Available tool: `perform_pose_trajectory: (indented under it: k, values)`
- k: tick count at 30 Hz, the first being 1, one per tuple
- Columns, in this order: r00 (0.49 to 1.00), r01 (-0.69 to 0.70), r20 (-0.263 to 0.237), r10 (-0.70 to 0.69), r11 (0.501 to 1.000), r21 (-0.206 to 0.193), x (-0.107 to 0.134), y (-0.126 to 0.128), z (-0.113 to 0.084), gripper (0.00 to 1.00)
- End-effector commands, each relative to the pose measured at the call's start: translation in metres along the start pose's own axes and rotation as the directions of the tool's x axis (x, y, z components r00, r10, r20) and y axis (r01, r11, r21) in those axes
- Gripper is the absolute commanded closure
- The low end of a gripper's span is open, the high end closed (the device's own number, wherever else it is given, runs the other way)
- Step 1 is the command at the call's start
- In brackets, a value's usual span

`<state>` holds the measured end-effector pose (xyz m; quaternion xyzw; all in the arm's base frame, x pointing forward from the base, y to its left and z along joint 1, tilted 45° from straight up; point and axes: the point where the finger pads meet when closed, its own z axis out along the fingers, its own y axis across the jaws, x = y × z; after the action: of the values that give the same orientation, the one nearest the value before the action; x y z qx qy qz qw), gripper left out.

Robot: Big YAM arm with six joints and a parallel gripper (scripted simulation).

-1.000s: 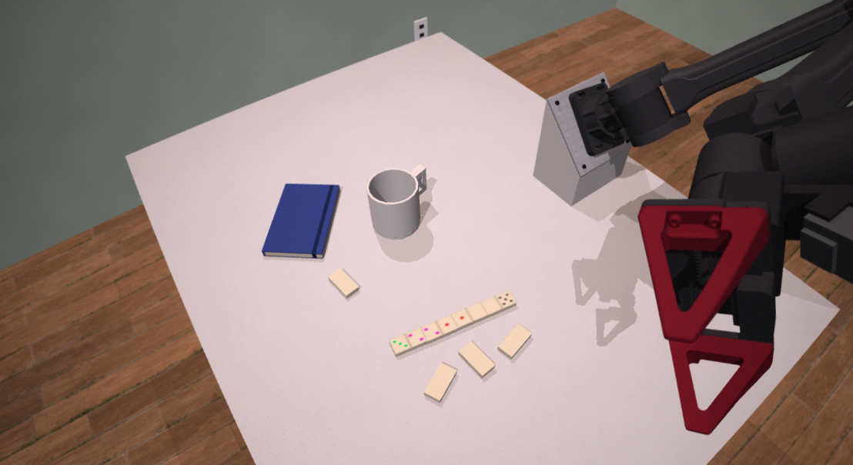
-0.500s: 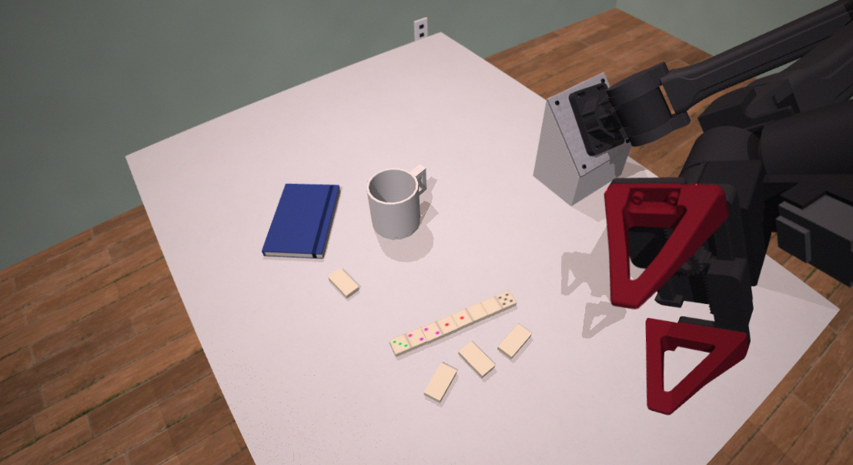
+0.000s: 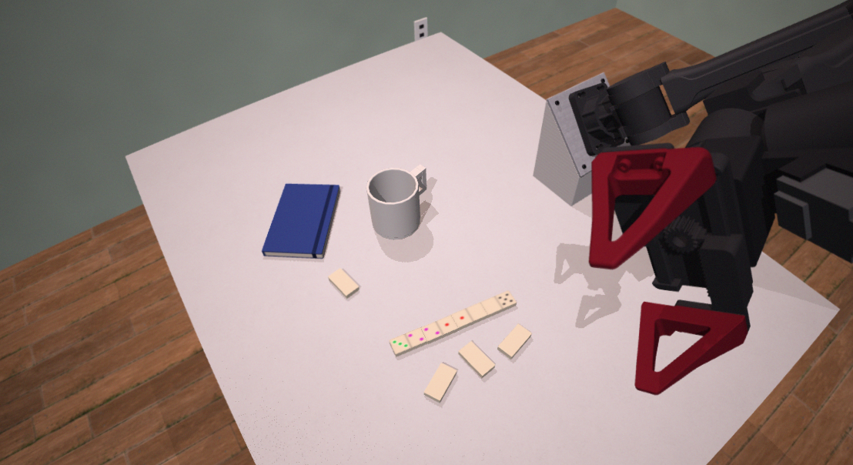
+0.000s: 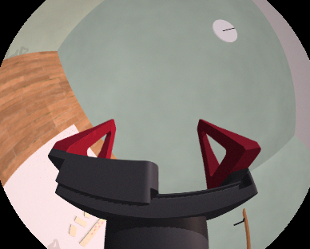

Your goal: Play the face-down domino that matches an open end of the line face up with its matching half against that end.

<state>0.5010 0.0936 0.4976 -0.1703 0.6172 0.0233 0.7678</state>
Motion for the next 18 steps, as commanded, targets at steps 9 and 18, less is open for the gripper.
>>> perform_pose_trajectory:
  k: [9, 18]
  values:
    - [0.999, -0.017, 0.035, 0.016, 1.000, 0.021, -0.026, -0.012, 0.005, 0.00]
    - [1.000, -0.013, 0.026, 0.013, 1.000, 0.016, -0.019, -0.009, 0.003, 0.00]
